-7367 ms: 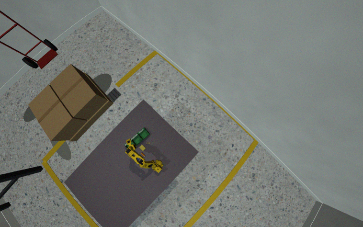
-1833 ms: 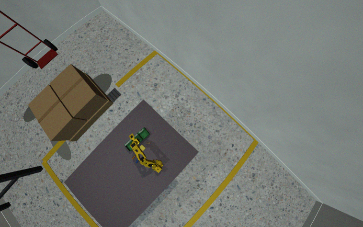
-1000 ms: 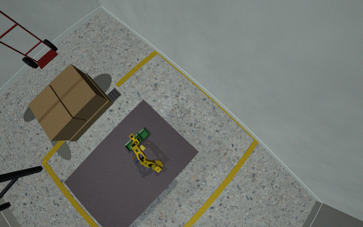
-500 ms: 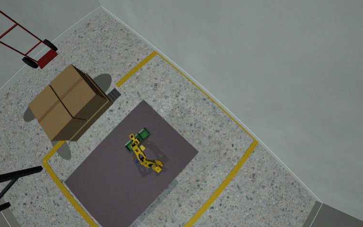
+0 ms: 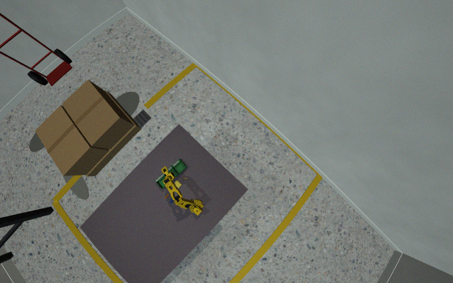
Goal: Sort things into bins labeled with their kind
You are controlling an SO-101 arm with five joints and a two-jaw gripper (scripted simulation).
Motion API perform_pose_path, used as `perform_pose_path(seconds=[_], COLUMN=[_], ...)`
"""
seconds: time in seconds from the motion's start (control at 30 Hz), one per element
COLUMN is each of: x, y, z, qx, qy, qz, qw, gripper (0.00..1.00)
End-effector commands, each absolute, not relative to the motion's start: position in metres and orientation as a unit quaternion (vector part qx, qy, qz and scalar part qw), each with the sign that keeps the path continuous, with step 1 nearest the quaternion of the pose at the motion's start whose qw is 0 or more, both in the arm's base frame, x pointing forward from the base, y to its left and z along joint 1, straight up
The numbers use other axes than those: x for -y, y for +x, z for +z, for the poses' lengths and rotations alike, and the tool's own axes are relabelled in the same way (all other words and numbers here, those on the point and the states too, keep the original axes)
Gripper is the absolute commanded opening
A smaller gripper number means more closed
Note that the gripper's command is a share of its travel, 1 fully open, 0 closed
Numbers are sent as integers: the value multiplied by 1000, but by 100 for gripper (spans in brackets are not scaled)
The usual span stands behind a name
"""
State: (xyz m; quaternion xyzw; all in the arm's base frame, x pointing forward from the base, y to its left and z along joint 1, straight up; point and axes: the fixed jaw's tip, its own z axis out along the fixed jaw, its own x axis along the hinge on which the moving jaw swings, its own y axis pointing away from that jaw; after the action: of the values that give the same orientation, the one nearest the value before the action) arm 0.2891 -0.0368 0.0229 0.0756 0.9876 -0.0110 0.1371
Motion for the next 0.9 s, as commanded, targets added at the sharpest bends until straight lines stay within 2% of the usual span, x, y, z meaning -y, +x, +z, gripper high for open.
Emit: perform_pose_path(seconds=[0.0,0.43,0.87], x=[40,40,40], y=[295,295,295], z=[36,36,39], qx=[-983,-983,-983], qy=[77,77,77], qz=[-14,-14,-14], qw=[168,168,167], gripper=[8,17,17])
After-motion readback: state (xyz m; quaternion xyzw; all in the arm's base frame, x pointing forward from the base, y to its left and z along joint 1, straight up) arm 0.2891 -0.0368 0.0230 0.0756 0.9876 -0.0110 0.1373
